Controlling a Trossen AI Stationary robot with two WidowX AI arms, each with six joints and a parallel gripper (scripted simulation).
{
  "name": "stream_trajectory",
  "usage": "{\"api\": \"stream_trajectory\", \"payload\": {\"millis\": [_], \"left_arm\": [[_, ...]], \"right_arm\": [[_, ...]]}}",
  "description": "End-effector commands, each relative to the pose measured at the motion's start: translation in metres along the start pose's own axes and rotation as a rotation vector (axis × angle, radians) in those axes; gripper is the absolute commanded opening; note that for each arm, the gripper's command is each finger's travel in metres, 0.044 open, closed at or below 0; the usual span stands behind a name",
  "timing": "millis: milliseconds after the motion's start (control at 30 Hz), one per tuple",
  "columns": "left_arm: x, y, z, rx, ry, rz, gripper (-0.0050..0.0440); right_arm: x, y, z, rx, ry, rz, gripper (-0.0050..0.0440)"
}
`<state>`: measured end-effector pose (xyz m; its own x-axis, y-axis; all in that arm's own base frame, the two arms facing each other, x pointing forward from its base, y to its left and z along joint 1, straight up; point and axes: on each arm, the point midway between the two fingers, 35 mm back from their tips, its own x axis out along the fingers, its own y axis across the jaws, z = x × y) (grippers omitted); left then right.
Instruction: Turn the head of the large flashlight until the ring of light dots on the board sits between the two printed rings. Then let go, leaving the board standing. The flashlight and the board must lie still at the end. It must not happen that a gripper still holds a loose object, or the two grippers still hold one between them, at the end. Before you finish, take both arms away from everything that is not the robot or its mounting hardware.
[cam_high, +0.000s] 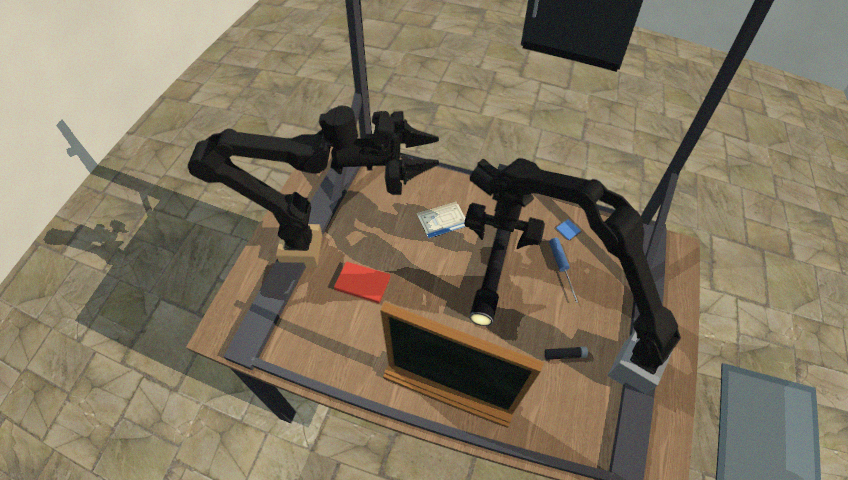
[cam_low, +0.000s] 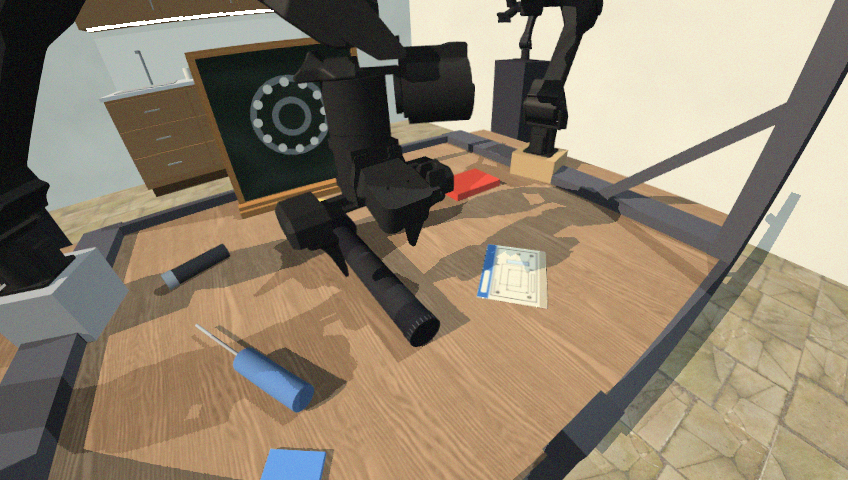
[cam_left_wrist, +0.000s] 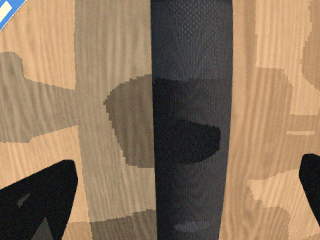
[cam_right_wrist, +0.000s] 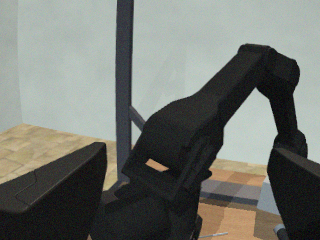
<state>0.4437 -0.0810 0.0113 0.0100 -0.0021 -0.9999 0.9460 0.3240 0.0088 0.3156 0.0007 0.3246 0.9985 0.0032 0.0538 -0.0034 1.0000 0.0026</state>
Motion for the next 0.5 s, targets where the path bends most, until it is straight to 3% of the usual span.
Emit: {"api": "stream_trajectory", "payload": {"millis": [0, 467], "left_arm": [[0.004, -0.001, -0.001, -0.001, -0.002, 0.004, 0.044], [0.024, -0.001, -0.001, -0.001, 0.0, 0.002, 0.044]], "right_arm": [[-0.001, -0.001, 0.008, 0.0, -0.021, -0.004, 0.0309], [-0.001, -0.001, 0.008, 0.0, -0.021, -0.004, 0.0309]]}}
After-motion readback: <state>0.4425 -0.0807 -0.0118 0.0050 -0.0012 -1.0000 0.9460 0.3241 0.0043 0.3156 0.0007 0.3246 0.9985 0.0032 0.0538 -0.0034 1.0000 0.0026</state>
